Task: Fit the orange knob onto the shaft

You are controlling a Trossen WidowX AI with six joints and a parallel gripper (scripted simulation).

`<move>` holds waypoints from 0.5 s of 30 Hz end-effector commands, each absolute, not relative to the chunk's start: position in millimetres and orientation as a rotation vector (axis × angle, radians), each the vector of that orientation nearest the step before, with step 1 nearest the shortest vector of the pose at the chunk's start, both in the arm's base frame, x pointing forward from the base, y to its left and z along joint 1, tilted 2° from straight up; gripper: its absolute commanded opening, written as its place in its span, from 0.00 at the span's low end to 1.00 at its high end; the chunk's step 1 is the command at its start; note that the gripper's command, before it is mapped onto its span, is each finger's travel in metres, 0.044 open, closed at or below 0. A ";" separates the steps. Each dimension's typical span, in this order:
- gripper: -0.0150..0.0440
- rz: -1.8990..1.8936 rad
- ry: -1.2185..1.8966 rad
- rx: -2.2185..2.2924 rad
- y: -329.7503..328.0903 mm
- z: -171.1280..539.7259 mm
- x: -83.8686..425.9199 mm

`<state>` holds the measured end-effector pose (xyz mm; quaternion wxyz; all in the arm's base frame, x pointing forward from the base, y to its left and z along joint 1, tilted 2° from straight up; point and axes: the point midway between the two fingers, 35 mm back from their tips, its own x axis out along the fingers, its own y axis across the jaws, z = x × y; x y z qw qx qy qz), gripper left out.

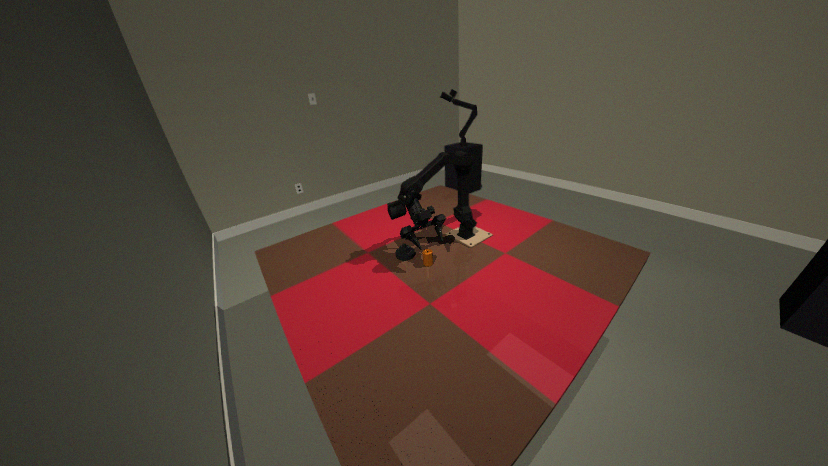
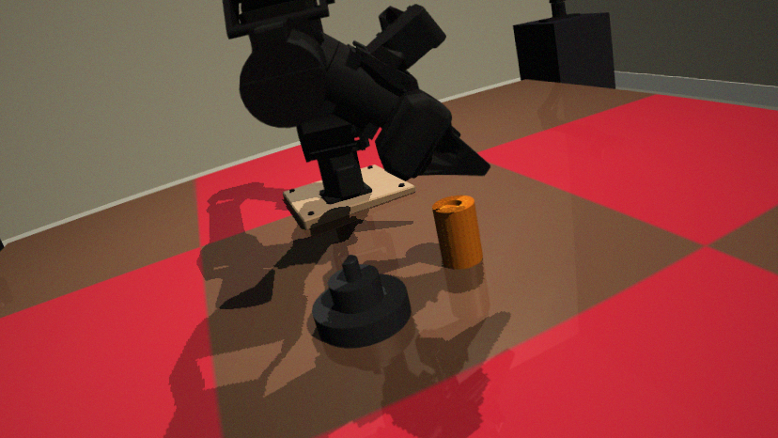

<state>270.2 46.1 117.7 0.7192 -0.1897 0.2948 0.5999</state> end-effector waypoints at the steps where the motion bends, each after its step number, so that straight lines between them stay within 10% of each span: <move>1: 1.00 1.306 0.942 -0.625 51.0 123.5 269.4; 15: 1.00 1.037 1.287 -1.006 42.7 152.9 275.2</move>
